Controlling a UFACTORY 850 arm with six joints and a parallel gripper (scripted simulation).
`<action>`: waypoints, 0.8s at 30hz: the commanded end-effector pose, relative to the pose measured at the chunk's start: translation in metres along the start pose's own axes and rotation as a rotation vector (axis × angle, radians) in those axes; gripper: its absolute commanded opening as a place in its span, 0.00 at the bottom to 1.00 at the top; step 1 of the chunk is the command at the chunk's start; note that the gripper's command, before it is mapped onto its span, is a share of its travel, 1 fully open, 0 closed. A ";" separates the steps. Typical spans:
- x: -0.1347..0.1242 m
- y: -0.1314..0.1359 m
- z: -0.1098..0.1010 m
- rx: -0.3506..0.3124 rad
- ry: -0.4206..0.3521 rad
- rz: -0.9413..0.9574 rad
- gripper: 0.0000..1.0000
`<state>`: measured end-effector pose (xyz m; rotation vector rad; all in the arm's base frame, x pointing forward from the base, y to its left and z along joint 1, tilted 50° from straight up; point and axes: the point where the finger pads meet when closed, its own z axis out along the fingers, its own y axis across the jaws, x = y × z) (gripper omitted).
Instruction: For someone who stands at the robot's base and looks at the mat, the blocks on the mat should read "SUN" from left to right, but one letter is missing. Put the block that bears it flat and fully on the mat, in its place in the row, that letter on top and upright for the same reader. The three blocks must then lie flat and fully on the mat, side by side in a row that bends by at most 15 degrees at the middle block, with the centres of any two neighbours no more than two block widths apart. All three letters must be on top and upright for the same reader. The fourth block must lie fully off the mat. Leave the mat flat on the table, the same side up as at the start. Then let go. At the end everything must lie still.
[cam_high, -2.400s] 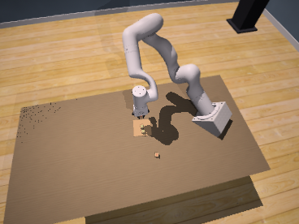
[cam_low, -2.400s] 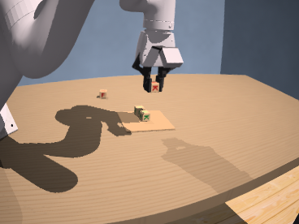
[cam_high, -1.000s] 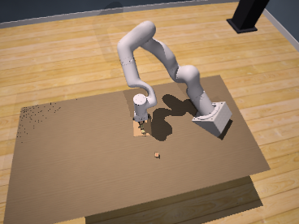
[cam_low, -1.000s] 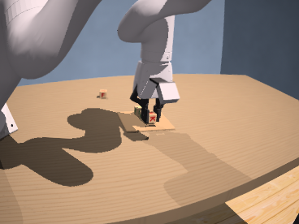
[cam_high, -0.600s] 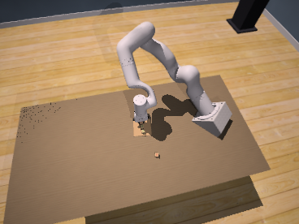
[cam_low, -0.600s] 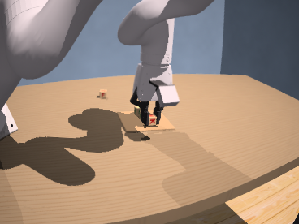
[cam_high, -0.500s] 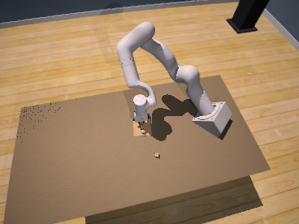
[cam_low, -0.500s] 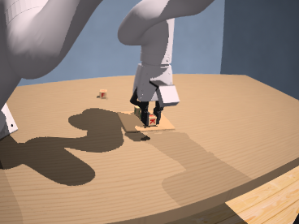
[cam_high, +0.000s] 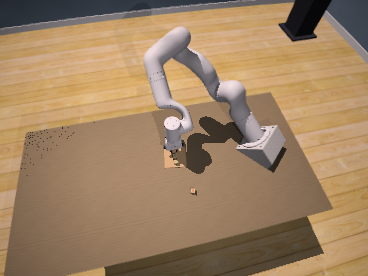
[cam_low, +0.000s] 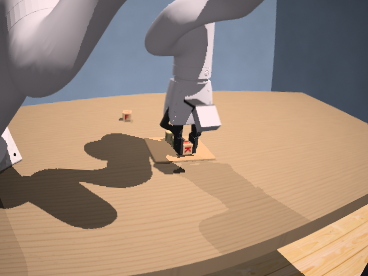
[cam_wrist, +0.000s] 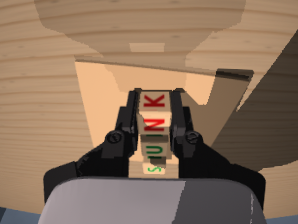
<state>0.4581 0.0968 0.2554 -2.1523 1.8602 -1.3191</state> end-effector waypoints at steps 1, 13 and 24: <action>0.000 0.000 0.000 0.001 0.000 0.000 0.21; 0.000 0.000 0.000 0.001 0.000 0.000 0.21; 0.000 0.000 0.002 0.001 0.000 0.000 0.21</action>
